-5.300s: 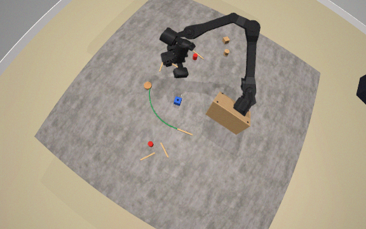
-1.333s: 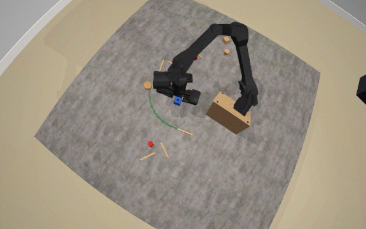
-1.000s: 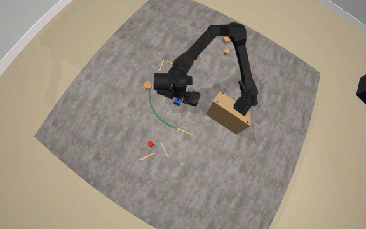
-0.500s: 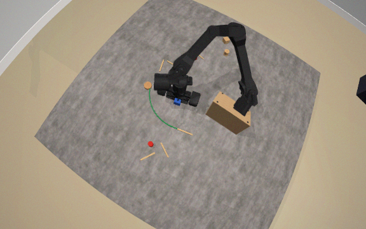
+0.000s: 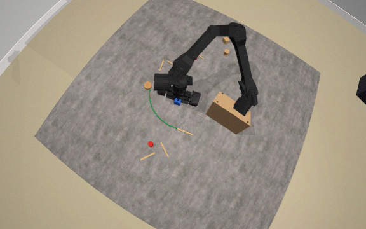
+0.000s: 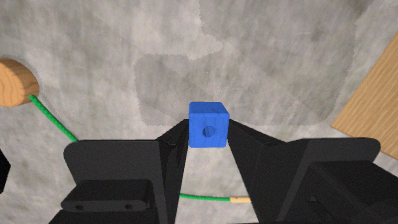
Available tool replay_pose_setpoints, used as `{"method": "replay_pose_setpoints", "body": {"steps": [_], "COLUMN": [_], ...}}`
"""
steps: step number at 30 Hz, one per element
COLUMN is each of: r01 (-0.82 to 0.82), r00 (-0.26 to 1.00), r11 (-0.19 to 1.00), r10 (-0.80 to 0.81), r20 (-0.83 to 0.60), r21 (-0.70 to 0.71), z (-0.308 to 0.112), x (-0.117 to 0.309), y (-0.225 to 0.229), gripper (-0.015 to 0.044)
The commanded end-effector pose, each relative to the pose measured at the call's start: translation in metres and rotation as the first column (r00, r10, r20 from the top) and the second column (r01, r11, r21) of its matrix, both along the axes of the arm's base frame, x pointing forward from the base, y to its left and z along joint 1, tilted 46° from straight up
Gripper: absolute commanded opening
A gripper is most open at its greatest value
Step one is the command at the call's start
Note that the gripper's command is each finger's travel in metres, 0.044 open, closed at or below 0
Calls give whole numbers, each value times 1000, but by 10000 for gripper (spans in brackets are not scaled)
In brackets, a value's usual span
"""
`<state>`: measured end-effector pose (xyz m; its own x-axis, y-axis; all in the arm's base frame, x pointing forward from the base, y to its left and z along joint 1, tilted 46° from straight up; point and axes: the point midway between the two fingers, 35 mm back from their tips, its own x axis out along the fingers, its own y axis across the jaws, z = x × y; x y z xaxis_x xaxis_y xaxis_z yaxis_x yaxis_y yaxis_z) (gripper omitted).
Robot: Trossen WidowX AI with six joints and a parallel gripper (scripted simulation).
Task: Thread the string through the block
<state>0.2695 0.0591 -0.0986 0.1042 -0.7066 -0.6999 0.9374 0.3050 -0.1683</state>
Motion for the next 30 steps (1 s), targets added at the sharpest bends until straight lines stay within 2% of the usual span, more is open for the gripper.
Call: {"method": "replay_pose_setpoints", "body": {"steps": [1,18,30], "r01": [3,4,51], "r00": [1000,1000,997], "r11": [1000,1000,977], "r10": [-3,-4,-37], "r20": [4,2,-72], "r21": [5,9,205], "z": [2,9,14], "x": [0,-1,4], "y": [3,9,-2], "gripper": [0,0,0]}}
